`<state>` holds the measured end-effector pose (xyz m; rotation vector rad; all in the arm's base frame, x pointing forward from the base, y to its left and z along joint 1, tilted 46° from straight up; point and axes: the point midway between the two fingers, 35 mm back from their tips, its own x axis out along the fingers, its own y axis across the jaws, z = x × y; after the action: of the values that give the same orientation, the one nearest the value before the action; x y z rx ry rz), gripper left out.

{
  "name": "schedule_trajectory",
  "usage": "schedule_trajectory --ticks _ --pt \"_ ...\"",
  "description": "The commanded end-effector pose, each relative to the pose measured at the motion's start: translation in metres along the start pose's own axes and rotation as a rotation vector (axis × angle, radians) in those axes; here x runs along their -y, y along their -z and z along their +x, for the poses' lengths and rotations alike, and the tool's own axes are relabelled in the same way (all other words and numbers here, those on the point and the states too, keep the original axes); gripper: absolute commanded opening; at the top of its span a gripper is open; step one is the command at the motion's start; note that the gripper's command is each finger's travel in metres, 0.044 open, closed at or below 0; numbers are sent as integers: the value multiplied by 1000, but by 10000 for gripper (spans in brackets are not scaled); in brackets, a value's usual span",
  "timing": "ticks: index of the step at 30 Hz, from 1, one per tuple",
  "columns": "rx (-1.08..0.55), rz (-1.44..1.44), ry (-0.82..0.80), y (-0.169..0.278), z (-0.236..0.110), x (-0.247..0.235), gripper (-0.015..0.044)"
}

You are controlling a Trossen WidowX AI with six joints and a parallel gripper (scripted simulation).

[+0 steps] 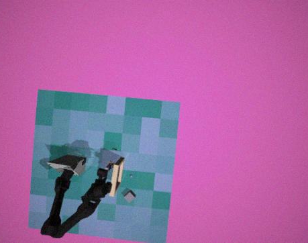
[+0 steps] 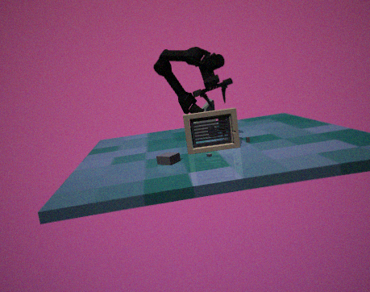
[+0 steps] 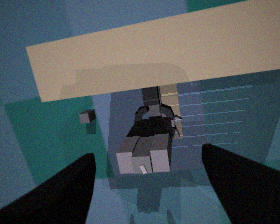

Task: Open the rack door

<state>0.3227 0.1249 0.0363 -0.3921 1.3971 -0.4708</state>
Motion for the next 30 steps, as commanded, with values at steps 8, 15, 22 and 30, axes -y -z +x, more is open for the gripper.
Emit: schedule_trajectory --ticks 8,15,22,30 --pt "-54 -94 200 18 5 -15 295" --pt "-56 -101 213 19 9 -15 295" --pt "-56 -101 213 18 20 -13 295" --pt "-56 -100 213 18 33 -11 295"
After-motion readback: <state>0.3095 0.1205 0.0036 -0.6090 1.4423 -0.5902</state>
